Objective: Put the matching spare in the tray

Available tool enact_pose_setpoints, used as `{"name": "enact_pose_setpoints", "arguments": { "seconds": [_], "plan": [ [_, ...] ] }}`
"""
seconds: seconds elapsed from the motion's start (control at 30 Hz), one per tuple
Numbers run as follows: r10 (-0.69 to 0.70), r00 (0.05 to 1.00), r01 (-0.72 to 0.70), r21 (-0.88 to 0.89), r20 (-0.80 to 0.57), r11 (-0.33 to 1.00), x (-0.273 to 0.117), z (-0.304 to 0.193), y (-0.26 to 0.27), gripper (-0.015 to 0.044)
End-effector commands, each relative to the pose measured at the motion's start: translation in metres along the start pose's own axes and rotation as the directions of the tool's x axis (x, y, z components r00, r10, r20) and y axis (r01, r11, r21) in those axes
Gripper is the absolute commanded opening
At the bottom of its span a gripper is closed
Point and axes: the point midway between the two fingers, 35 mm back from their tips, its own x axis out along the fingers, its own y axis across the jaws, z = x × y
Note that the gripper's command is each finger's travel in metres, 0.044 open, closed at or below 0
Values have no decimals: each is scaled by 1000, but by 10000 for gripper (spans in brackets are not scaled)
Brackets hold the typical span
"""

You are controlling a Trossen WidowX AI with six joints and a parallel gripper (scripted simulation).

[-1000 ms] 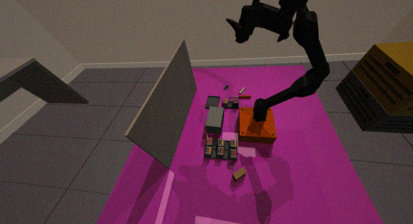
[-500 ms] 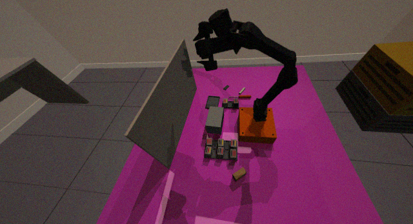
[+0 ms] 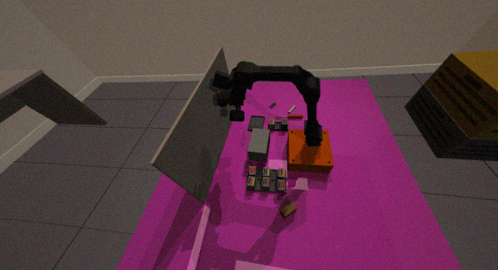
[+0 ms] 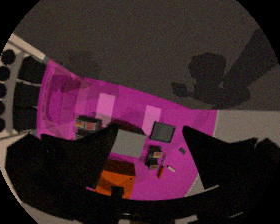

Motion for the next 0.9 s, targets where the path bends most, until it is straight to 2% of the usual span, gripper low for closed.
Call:
{"name": "enact_pose_setpoints", "arguments": {
  "seconds": [0.0, 0.07, 0.27, 0.47, 0.87],
  "plan": [
    [127, 969, -86, 191, -211, 978, 50, -23, 26, 440],
    [173, 941, -91, 273, -292, 958, 66, -33, 37, 440],
    [178, 936, -91, 283, -302, 955, 70, -35, 38, 440],
    [179, 936, -91, 283, -302, 955, 123, -52, 48, 440],
    [179, 936, -91, 283, -302, 955, 124, -53, 49, 440]
  ]
}}
